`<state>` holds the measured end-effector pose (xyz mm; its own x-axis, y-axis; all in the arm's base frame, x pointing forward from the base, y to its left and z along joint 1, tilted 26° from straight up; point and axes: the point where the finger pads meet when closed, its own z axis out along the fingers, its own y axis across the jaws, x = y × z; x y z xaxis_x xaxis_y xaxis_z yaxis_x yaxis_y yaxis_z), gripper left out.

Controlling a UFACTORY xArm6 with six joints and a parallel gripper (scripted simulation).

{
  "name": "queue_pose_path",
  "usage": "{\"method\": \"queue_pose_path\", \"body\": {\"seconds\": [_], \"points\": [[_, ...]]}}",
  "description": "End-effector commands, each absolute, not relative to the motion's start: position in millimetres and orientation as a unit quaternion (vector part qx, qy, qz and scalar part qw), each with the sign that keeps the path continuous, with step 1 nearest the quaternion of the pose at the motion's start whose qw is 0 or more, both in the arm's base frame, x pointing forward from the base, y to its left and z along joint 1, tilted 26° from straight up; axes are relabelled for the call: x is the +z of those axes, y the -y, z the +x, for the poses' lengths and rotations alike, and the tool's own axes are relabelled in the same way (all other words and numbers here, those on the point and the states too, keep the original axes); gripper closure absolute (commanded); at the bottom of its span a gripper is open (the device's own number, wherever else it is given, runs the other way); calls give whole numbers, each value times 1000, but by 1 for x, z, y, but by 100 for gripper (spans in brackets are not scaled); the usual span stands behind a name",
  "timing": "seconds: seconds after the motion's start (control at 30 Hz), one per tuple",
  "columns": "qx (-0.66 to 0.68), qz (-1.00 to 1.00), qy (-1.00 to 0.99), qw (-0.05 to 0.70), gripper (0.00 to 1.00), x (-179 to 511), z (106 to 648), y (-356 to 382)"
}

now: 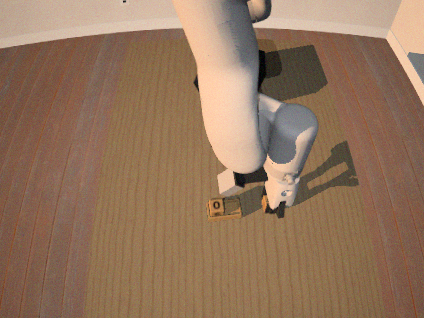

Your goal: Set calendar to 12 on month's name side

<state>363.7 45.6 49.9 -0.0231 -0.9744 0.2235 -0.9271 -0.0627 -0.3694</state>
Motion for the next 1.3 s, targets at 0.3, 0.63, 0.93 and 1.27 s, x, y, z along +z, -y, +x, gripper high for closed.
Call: {"method": "queue_pose_path", "body": {"seconds": [0.3, 0.63, 0.93, 1.27], "points": [[-215, -697, -682, 56, 73, 51, 364, -46], [-215, -697, -682, 56, 61, 51, 364, -46], [-215, -697, -682, 56, 53, 51, 364, -46], [-215, -697, -682, 56, 53, 51, 364, -46]]}}
